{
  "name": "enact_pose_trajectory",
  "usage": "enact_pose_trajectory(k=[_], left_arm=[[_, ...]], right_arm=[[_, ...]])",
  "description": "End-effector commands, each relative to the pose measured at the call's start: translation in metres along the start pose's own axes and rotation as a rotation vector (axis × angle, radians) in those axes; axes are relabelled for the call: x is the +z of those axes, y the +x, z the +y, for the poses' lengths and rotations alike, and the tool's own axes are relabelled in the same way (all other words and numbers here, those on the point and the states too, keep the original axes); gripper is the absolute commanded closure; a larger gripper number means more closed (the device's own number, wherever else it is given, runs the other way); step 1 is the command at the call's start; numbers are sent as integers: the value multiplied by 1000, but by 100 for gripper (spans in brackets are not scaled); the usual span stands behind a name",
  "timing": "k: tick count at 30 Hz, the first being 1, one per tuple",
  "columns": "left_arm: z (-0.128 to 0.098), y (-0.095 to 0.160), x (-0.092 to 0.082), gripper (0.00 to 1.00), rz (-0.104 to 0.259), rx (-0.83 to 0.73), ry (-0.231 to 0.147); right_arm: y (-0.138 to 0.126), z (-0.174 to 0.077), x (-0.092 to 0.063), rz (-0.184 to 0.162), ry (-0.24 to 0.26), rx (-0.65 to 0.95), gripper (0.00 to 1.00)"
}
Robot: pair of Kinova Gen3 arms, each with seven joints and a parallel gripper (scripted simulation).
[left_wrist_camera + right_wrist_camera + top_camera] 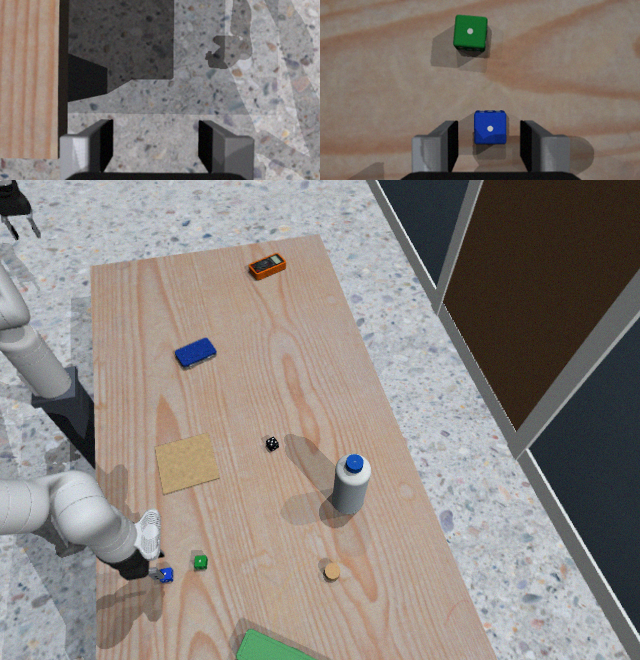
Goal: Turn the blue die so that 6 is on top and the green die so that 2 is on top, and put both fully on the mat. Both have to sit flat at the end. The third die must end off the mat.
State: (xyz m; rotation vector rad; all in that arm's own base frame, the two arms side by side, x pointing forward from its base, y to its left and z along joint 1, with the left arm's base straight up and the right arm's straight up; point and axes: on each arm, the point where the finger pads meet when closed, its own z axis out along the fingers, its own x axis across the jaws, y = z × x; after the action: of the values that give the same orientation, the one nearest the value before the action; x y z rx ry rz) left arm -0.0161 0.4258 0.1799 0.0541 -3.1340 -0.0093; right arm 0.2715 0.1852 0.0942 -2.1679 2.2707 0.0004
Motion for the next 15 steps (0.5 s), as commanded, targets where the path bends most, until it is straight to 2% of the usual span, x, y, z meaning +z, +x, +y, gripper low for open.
enact_pose_trajectory(k=[1,15], left_arm=[[-1,-2,0,0,-7,2,6],[-1,-2,0,0,-7,2,6]], right_arm=[[2,0,6,2,-1,0,21],[1,1,25,2,-1,0,21]])
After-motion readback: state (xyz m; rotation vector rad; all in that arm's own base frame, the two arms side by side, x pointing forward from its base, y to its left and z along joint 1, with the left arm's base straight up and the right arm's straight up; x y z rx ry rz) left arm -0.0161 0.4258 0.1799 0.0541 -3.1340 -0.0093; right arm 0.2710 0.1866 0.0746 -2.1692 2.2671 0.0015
